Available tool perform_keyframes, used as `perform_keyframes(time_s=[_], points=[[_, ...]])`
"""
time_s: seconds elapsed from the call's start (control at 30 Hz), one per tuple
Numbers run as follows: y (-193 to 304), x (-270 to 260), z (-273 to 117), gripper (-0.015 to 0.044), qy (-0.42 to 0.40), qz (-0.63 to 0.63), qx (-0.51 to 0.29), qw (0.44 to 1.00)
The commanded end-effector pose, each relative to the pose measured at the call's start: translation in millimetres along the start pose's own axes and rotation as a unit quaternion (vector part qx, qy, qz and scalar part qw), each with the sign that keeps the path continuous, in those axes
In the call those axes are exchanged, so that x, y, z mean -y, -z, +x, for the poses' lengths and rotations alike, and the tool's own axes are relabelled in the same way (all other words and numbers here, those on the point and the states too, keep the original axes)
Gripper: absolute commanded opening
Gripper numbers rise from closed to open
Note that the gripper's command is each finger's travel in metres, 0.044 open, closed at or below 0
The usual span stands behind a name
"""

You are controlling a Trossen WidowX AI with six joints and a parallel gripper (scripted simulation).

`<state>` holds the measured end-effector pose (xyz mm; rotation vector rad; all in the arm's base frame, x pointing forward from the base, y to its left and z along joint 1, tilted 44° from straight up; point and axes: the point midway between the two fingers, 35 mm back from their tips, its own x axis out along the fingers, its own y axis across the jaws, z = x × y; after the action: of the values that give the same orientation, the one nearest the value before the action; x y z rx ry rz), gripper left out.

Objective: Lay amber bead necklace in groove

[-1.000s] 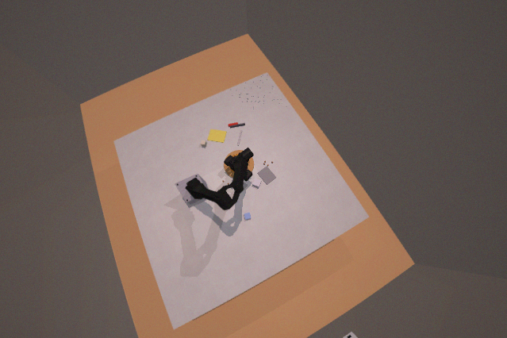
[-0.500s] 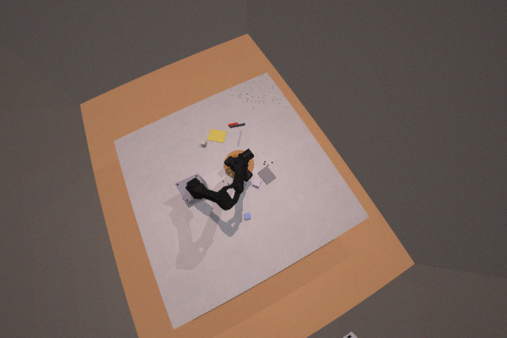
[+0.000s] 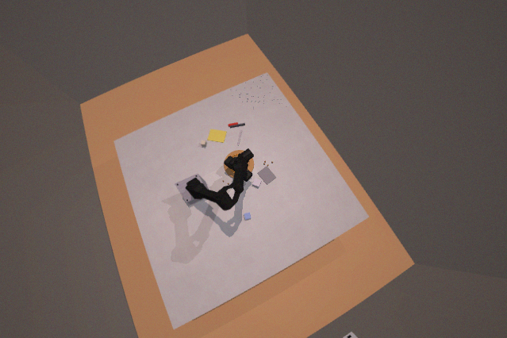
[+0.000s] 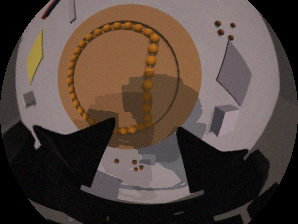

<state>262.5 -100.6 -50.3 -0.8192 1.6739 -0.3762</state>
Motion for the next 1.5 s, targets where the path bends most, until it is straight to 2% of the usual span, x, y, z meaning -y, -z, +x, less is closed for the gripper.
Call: perform_keyframes(time_s=[0.0, 0.57, 0.8, 0.97, 1.23, 1.27, 1.47], points=[[-0.1, 0.1, -2.9, 0.0440, 0.001, 0.000, -0.001, 1.000], [-0.1, 0.1, -3.4, 0.0440, 0.001, 0.000, -0.001, 1.000], [-10.4, -1.0, -34.6, 0.0256, 0.001, -0.133, -0.001, 0.991], [-10.7, -1.0, -35.7, 0.0125, 0.001, -0.138, -0.001, 0.990], [-10.5, -0.9, -19.6, 0.0120, 0.001, -0.138, -0.001, 0.990], [-12.9, -0.2, -29.3, 0.0120, 0.003, -0.133, 0.003, 0.991], [-12.8, -0.3, -23.9, 0.0120, 0.003, -0.133, 0.003, 0.991]])
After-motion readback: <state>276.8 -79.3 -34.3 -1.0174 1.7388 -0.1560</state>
